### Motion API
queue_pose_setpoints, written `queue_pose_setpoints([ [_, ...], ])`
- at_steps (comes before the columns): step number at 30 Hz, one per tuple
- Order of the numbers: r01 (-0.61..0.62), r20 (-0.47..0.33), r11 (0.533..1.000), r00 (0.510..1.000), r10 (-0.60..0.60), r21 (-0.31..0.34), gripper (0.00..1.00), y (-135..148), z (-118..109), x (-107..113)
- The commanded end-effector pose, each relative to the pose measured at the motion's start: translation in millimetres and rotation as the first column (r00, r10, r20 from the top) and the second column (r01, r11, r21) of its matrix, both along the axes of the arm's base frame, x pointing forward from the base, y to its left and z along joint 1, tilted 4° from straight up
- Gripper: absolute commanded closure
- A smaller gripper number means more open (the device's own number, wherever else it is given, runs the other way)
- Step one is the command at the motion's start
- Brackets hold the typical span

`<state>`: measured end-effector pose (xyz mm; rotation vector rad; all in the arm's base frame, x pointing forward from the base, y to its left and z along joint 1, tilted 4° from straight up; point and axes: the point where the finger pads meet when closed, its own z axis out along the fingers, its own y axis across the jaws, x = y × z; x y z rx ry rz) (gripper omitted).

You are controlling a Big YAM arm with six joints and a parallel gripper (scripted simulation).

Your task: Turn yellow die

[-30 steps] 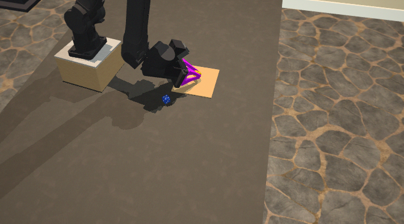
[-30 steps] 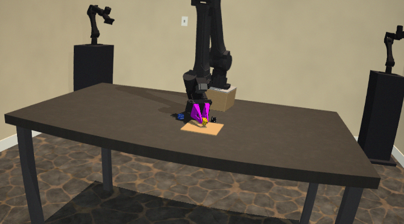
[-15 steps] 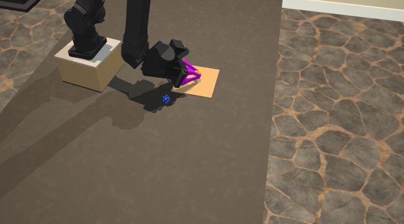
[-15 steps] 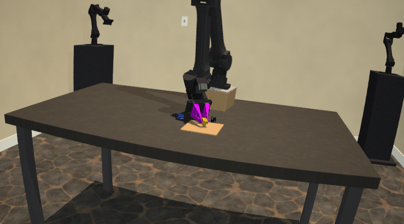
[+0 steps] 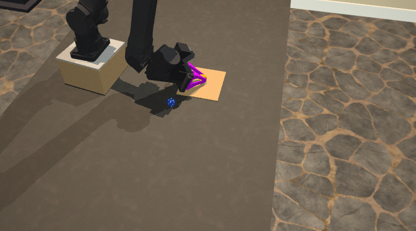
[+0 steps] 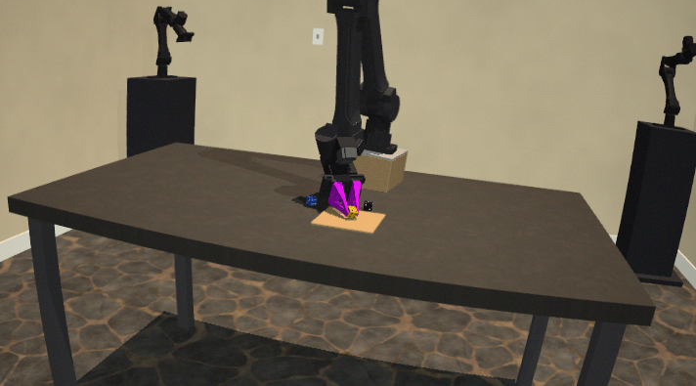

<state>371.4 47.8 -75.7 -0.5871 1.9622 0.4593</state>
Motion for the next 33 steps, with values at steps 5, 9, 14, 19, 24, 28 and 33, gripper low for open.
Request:
queue_pose_setpoints([
  [5, -0.001, 0.036, 1.0, 0.999, 0.002, -0.002, 0.85, 1.1, 3.1, 7.4],
  [9, -0.001, 0.035, 1.0, 0.999, 0.001, -0.002, 0.85, 1.3, 3.9, 5.9],
  [14, -0.002, 0.031, 1.0, 1.0, 0.002, -0.001, 0.85, 1.6, 1.6, 5.3],
  [19, -0.001, 0.034, 1.0, 0.999, 0.002, -0.002, 0.85, 1.4, 2.5, 5.9],
  [24, -0.001, 0.034, 1.0, 0.999, 0.002, -0.002, 0.85, 1.4, 2.5, 5.9],
  [28, -0.001, 0.034, 1.0, 0.999, 0.001, -0.002, 0.85, 1.4, 2.5, 5.9],
  [33, -0.001, 0.034, 1.0, 0.999, 0.001, -0.002, 0.85, 1.4, 2.5, 5.9],
])
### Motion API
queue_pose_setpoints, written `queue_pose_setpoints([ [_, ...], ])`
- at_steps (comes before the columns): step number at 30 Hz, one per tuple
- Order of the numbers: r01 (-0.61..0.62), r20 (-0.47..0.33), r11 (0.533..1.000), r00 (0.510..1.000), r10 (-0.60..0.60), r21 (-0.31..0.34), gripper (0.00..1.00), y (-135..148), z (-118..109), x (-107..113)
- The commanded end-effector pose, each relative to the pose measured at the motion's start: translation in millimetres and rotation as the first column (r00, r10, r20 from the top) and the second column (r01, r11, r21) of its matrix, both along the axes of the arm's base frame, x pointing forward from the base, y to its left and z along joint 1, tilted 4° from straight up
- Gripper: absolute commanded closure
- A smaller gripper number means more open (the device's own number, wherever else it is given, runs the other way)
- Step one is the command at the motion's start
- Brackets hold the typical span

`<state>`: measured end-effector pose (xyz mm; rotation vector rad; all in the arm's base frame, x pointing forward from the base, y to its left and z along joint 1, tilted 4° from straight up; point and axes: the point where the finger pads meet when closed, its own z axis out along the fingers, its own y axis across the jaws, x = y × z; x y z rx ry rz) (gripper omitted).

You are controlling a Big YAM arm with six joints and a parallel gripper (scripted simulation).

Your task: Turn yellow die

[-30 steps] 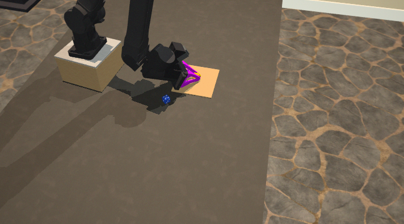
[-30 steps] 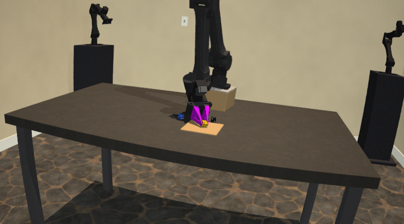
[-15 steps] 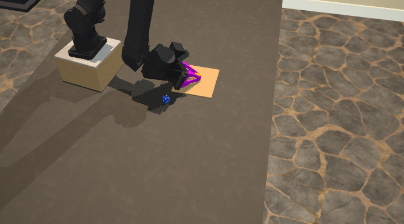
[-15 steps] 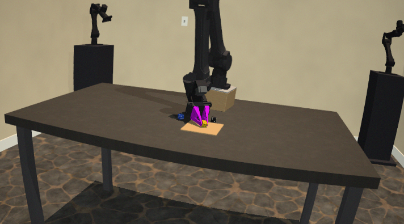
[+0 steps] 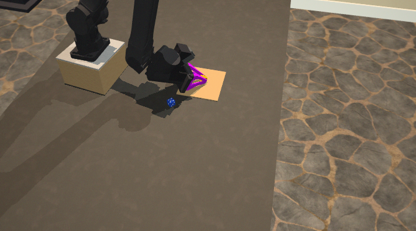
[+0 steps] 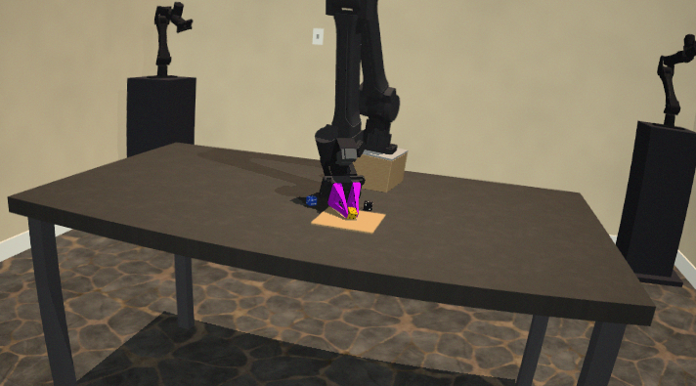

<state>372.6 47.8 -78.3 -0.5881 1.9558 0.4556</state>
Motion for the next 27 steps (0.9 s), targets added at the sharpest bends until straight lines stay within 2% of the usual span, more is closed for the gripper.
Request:
queue_pose_setpoints([
  [1, -0.002, 0.027, 1.0, 1.0, 0.002, -0.001, 0.85, 1.3, 5.1, 4.8],
  [27, -0.001, 0.031, 1.0, 1.0, 0.001, -0.001, 0.85, 1.2, 6.1, 5.9],
])
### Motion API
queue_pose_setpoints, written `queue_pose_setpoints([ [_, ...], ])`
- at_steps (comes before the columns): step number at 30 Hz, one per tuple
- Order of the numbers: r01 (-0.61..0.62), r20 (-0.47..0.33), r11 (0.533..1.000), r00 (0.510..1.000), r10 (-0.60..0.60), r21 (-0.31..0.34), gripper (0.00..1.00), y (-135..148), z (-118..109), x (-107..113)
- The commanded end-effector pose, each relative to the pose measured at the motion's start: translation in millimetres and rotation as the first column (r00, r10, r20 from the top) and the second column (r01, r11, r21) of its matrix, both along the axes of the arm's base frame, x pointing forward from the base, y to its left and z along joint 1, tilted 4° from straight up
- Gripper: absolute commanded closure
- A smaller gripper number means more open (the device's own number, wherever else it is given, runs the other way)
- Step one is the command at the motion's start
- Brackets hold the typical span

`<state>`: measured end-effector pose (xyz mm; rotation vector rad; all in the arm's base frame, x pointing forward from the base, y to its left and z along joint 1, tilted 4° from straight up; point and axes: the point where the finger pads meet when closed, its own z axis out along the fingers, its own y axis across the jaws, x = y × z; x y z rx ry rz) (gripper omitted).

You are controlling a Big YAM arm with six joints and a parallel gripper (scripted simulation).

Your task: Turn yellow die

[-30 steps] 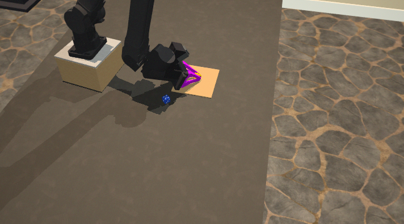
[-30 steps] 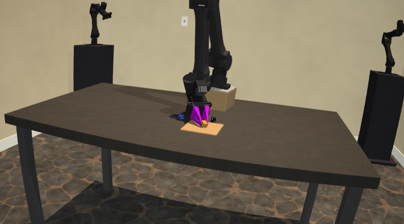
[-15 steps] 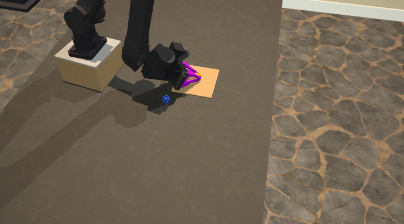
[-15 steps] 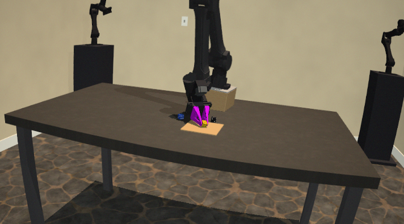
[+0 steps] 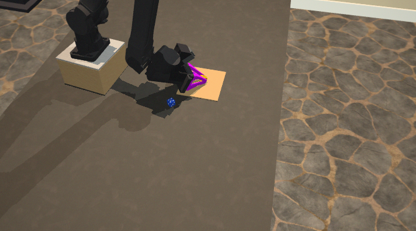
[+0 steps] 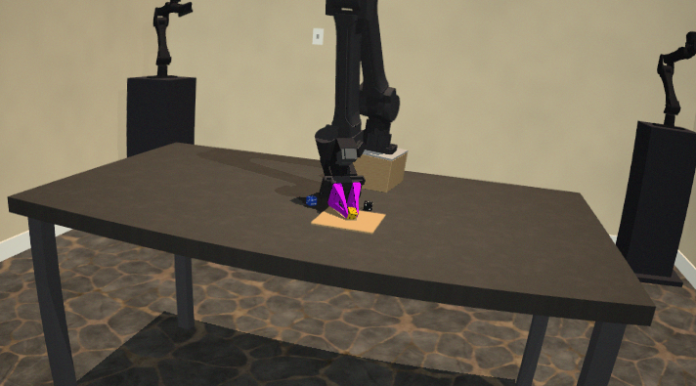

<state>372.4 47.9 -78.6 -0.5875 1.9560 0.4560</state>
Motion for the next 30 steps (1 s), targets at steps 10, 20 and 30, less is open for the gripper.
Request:
queue_pose_setpoints([
  [10, -0.002, 0.028, 1.0, 1.0, 0.002, -0.001, 0.85, 1.2, 4.3, 6.0],
  [20, -0.001, 0.029, 1.0, 1.0, 0.001, -0.001, 0.85, 1.1, 4.5, 6.1],
  [30, -0.001, 0.029, 1.0, 1.0, 0.001, -0.001, 0.85, 1.1, 4.5, 6.1],
])
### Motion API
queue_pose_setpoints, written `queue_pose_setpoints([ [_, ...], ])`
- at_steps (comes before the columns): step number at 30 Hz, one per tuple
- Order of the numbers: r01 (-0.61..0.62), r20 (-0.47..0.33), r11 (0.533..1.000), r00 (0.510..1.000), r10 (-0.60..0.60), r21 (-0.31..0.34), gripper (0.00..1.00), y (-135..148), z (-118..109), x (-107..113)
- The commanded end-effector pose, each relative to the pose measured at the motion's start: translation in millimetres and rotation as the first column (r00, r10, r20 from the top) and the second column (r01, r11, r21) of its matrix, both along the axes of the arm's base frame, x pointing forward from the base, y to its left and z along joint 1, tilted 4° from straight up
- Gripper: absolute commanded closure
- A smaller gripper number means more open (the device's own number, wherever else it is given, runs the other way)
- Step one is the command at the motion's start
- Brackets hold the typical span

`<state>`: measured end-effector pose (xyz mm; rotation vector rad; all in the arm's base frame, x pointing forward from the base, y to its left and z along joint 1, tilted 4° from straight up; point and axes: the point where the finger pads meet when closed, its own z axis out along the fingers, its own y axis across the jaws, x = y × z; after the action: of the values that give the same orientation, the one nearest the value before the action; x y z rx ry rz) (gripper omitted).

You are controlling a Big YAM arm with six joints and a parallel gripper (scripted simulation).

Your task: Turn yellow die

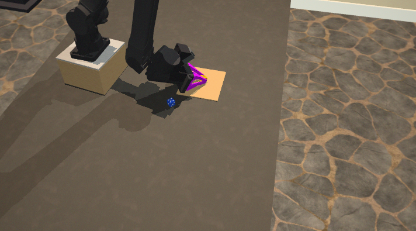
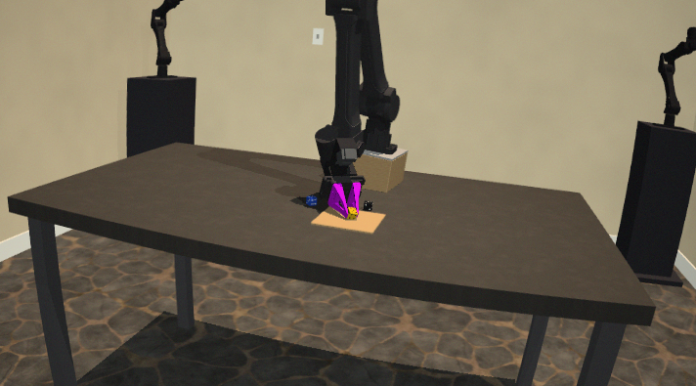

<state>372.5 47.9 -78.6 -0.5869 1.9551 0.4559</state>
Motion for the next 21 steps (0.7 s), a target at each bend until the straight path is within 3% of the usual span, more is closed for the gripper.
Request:
queue_pose_setpoints([
  [1, -0.002, 0.028, 1.0, 1.0, 0.002, -0.001, 0.85, 1.1, 4.6, 6.1],
  [20, -0.001, 0.028, 1.0, 1.0, 0.001, -0.001, 0.85, 1.1, 4.6, 6.1],
  [21, -0.001, 0.028, 1.0, 1.0, 0.001, -0.001, 0.81, 1.1, 4.6, 6.1],
])
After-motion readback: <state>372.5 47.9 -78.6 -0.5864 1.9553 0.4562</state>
